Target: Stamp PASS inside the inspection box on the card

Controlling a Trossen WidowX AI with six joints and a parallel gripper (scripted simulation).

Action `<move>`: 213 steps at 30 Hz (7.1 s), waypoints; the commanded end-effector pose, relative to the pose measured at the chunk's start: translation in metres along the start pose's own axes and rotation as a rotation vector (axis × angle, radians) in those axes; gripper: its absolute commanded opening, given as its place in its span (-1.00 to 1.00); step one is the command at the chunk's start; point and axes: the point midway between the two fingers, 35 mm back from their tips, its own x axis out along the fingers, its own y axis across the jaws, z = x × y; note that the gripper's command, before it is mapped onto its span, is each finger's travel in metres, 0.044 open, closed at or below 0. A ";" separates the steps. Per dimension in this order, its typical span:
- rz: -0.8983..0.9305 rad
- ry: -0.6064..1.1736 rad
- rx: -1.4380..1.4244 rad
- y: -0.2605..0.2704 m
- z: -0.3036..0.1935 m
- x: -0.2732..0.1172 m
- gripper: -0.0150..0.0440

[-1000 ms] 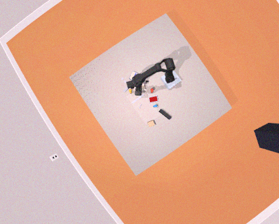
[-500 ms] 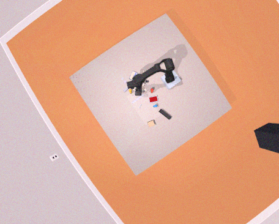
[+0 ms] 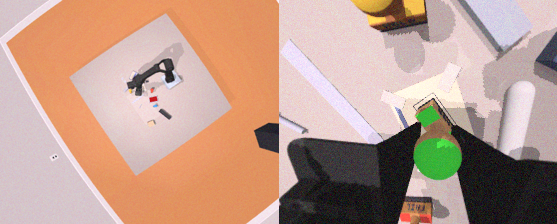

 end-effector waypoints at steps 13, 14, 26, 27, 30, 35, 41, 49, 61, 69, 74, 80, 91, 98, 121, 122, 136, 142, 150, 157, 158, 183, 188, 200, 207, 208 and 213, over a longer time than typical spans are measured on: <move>0.003 0.003 -0.003 0.000 -0.001 0.003 -0.49; 0.003 0.003 -0.003 0.000 -0.001 0.004 -0.49; 0.003 0.003 -0.003 0.000 -0.001 0.006 -0.49; 0.003 0.003 -0.003 0.000 -0.001 0.006 -0.49; 0.003 0.003 -0.003 0.000 -0.001 0.006 -0.49; 0.003 0.003 -0.003 0.000 -0.001 0.006 -0.49; 0.003 0.003 -0.003 0.000 -0.001 0.007 -0.49; 0.003 0.003 -0.003 0.000 -0.001 0.007 -0.49; 0.003 0.003 -0.003 0.000 -0.001 0.008 -0.49; 0.003 0.003 -0.003 0.000 -0.001 0.008 -0.49; 0.003 0.003 -0.003 0.000 -0.001 0.008 -0.49; 0.003 0.003 -0.003 0.000 -0.001 0.007 -0.49; 0.003 0.003 -0.003 0.000 -0.001 0.001 -0.49; 0.003 0.003 -0.003 0.000 -0.001 -0.002 -0.49; 0.004 0.003 -0.003 0.002 0.000 -0.034 -0.49; 0.004 0.003 -0.003 0.002 0.000 -0.036 -0.49; 0.004 0.003 -0.003 0.002 -0.001 -0.059 -0.49; 0.004 0.003 -0.003 0.006 -0.001 -0.065 -0.49; 0.009 0.005 -0.002 0.052 -0.003 -0.065 -0.49; 0.013 0.006 -0.001 0.093 -0.012 -0.064 -0.49; 0.014 0.006 -0.001 0.099 -0.013 -0.064 -0.49; 0.023 0.010 0.001 0.196 -0.059 -0.054 -0.49; 0.023 0.009 0.001 0.196 -0.058 -0.046 -0.49; 0.022 0.009 0.001 0.196 -0.058 -0.026 -0.49; 0.022 0.009 0.001 0.196 -0.058 -0.015 -0.49; 0.022 0.009 0.001 0.196 -0.058 -0.013 -0.49; 0.022 0.009 0.001 0.195 -0.059 -0.005 -0.49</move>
